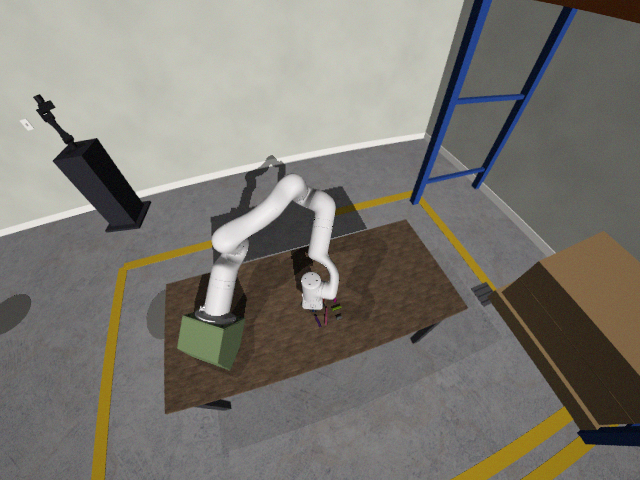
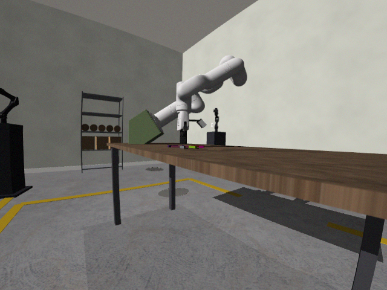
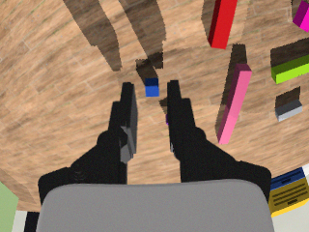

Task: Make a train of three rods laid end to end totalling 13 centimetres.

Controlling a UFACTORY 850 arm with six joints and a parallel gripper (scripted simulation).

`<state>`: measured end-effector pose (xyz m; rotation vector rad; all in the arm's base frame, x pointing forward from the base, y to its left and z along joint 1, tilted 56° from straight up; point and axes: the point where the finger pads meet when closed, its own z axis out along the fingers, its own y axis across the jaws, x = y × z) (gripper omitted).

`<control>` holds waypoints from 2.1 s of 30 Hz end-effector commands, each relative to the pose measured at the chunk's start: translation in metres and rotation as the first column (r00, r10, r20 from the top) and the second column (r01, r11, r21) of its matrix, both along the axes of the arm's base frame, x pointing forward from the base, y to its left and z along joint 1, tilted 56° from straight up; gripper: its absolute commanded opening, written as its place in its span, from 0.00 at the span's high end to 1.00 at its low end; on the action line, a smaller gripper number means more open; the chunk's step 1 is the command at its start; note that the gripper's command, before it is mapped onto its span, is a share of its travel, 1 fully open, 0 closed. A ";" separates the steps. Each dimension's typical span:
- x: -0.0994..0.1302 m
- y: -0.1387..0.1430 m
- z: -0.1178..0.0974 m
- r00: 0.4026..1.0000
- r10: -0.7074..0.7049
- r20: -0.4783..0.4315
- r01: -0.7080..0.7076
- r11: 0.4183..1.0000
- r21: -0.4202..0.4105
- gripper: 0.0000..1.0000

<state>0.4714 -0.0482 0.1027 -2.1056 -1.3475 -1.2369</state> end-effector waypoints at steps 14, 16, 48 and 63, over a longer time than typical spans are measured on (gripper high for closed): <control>0.003 0.003 -0.003 1.000 -0.001 0.001 0.001 1.000 0.000 0.76; 0.004 0.004 -0.004 1.000 -0.001 0.001 0.001 1.000 0.000 0.76; 0.007 0.009 -0.008 1.000 -0.001 0.001 0.001 1.000 0.000 0.76; 0.007 0.009 -0.008 1.000 -0.001 0.001 0.001 1.000 0.000 0.76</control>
